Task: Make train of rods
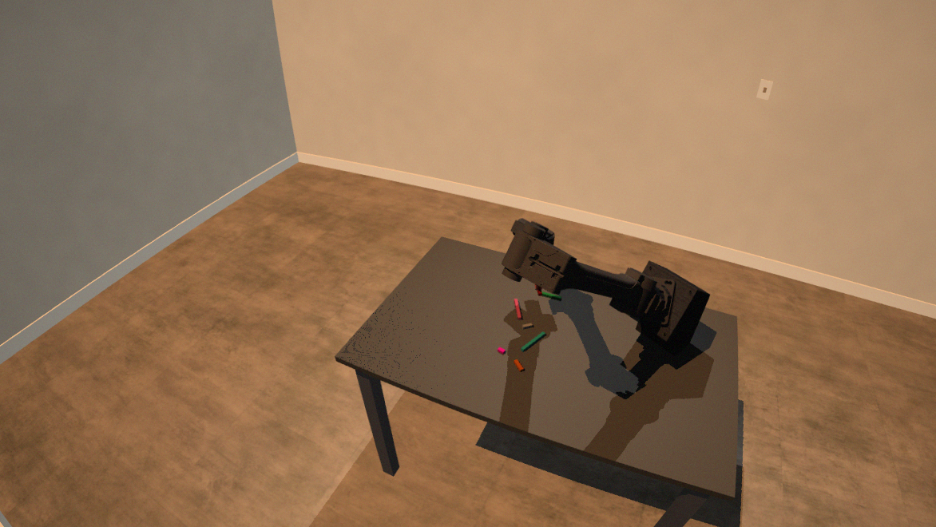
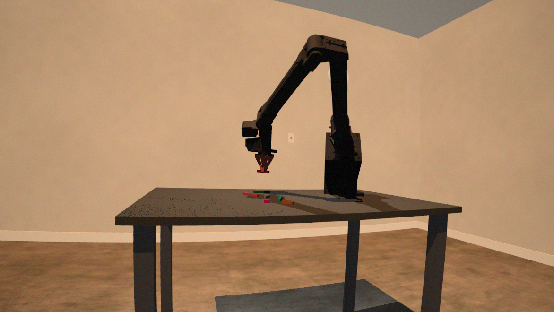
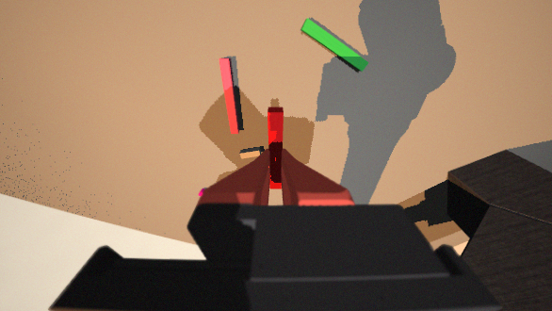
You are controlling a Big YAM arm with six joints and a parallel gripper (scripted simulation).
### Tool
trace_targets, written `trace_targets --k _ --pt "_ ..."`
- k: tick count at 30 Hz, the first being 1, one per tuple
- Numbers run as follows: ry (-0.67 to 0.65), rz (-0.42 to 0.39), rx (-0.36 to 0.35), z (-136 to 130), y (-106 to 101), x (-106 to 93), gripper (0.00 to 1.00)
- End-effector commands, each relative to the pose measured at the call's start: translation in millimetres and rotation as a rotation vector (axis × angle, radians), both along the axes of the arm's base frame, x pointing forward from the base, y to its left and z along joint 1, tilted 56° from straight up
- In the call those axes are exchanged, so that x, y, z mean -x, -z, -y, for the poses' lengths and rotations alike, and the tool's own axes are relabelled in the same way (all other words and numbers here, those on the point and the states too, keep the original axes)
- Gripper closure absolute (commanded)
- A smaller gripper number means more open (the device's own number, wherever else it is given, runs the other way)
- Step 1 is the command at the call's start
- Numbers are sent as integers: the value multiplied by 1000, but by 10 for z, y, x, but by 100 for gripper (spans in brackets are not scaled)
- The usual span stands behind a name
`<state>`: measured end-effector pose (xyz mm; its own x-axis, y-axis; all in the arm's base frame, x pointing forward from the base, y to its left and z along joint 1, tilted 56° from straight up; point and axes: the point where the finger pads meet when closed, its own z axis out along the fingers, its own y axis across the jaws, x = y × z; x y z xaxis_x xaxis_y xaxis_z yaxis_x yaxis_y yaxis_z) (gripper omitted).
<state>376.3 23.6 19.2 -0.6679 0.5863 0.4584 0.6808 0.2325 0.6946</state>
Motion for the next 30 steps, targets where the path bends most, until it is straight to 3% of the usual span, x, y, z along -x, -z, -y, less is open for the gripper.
trace_targets --k 1,4,6,7,11,12,15,16,20,21,25,26,30 --pt "-49 96 38 -2 -162 -149 95" --pt "-99 162 66 -35 -208 -155 95" --pt "-83 162 66 27 -210 -159 95" --pt "-133 207 85 -59 -241 -158 95" --pt "-123 208 84 -22 -244 -161 95" --pt "-173 262 107 -87 -280 -163 95" --pt "-162 255 104 -46 -256 -160 95" --pt "-218 325 132 -117 -324 -169 95" --pt "-190 324 134 -8 -328 -178 95" --pt "-268 394 160 -153 -374 -175 95" --pt "-244 380 157 -62 -330 -174 95" --pt "-322 469 190 -191 -427 -180 95" --pt "-301 467 191 -111 -429 -188 95"
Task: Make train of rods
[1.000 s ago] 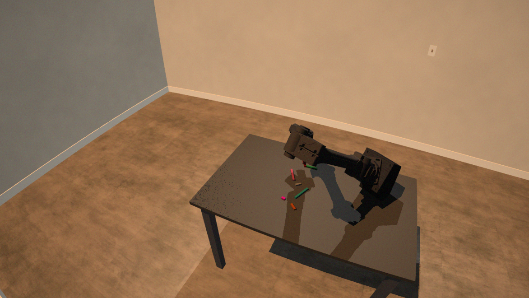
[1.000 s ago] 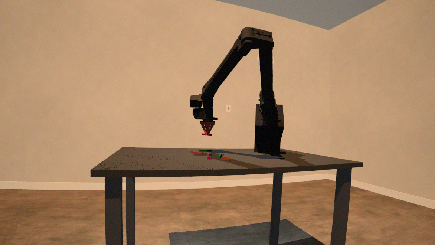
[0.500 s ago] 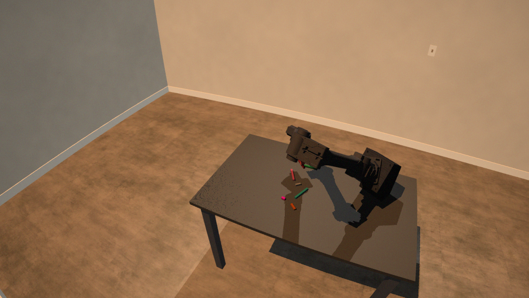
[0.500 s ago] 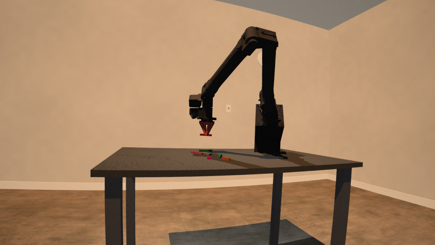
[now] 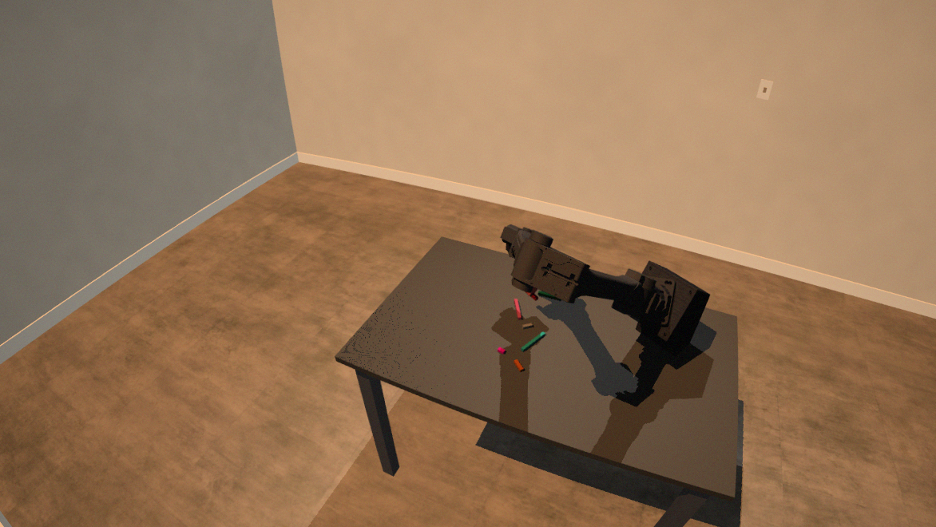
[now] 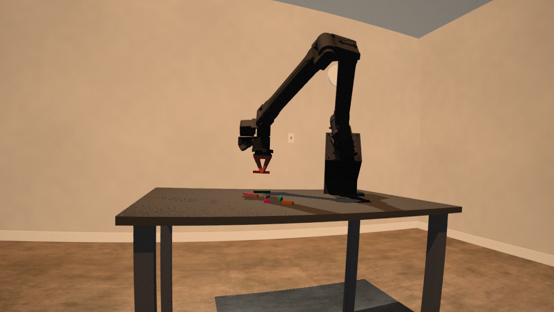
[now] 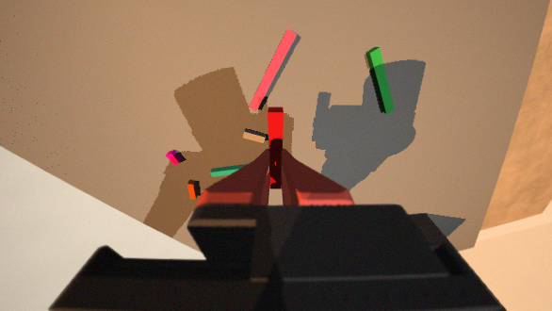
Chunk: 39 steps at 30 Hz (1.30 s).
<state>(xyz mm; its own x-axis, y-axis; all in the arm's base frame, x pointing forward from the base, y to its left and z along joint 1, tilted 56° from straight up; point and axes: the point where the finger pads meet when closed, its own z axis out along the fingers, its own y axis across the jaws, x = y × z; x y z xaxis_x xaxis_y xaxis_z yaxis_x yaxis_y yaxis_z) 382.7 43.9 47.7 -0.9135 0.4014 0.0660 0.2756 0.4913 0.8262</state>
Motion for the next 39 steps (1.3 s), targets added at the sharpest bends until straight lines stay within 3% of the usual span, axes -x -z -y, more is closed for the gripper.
trace_targets --k 1,2,8,9,15,16,22,23,28,29,34,35,39 --pt "-11 67 23 128 -89 -117 95" --pt "-99 161 61 -29 -199 -121 95" --pt "-69 144 55 87 -138 -122 95" --pt "-158 244 94 -71 -258 -124 95" --pt "-137 243 94 13 -261 -134 95" --pt "-219 325 126 -117 -310 -116 95" --pt "-191 306 121 -11 -245 -120 95" --pt "-279 406 157 -164 -360 -103 95" --pt "-248 399 159 -40 -343 -118 95" --pt "-338 488 188 -209 -416 -98 95" --pt "-309 469 187 -91 -360 -109 95" --pt "-395 567 218 -252 -470 -91 95" --pt "-374 564 222 -169 -471 -102 95"
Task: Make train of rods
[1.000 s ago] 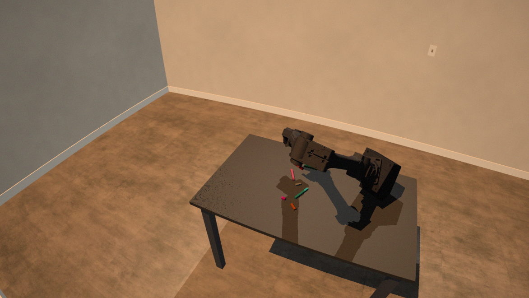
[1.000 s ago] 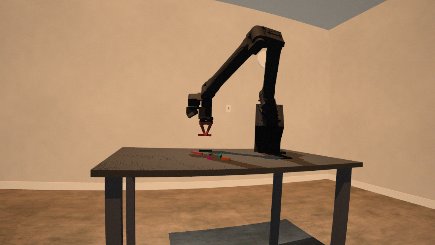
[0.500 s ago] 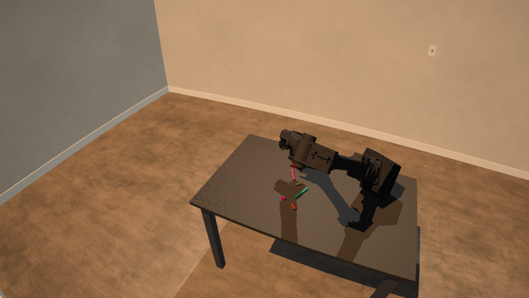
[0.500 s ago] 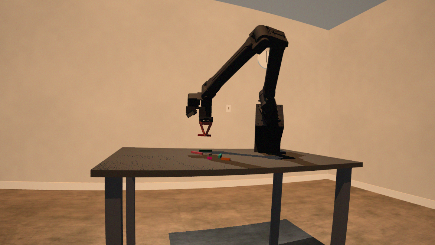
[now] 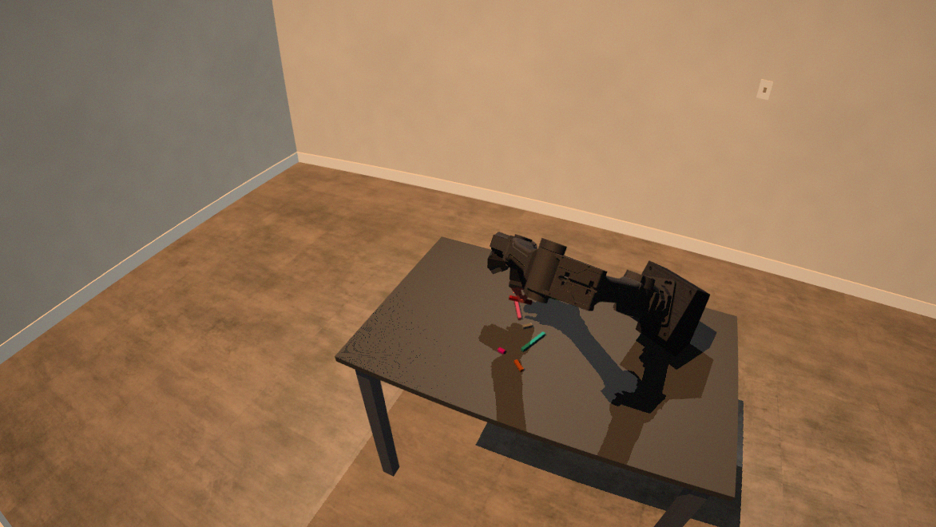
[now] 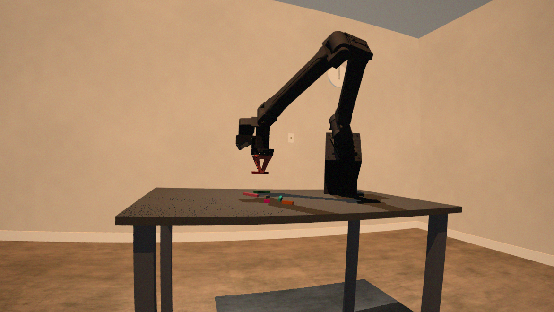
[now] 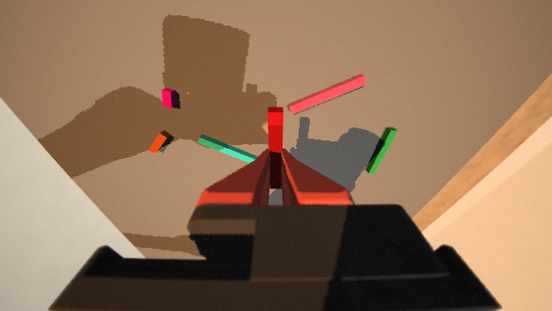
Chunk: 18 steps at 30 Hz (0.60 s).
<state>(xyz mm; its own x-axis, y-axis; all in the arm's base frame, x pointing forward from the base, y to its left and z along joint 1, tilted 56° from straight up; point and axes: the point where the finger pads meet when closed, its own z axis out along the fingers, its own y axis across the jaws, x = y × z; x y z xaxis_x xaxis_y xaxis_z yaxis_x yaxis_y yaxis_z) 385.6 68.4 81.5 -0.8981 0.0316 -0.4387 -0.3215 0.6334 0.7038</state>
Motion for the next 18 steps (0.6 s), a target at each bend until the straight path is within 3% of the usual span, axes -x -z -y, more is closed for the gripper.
trace_targets --k 1,2,6,7,11,12,16,17,18 --pt "-11 71 23 109 -121 -77 95" --pt "-95 148 53 -48 -181 -52 95" --pt "-73 148 53 35 -184 -67 95" --pt "-144 217 79 -86 -228 -44 95" --pt "-125 209 77 -10 -200 -57 95" --pt "-189 280 102 -120 -271 -37 95" --pt "-170 280 103 -44 -273 -52 95" --pt "-229 335 123 -151 -308 -29 95" --pt "-229 336 122 -152 -310 -29 95"
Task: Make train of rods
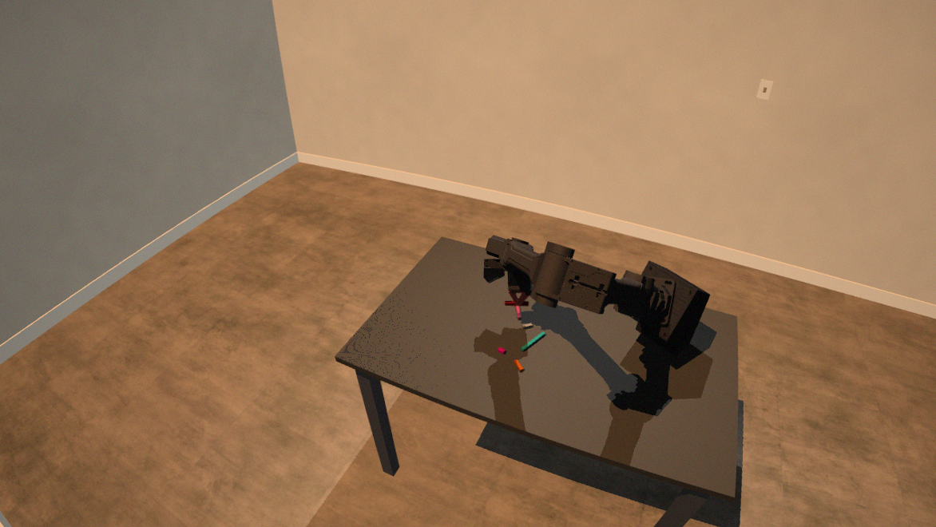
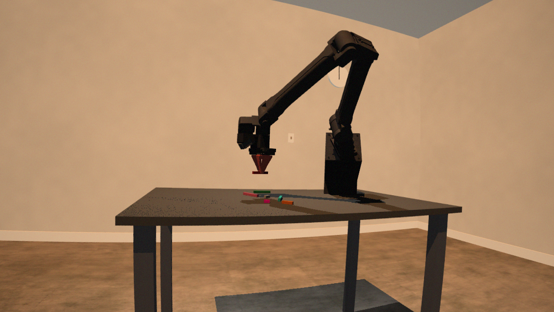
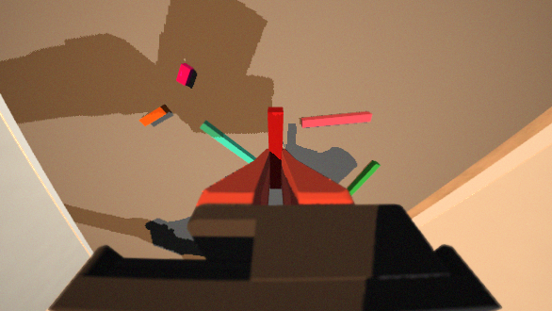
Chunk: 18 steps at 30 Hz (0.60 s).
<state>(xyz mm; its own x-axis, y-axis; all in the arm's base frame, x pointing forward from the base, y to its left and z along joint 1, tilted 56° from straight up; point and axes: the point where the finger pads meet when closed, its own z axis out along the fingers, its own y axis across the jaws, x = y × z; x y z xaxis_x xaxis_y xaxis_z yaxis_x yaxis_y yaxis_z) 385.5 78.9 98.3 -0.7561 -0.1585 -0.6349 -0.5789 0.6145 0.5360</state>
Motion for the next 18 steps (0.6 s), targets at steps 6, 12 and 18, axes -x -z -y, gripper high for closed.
trace_targets --k 6,12,18 --pt "-122 178 63 -92 -197 -17 95" --pt "-170 245 87 -128 -242 -6 95" --pt "-156 242 91 -50 -203 -23 95"
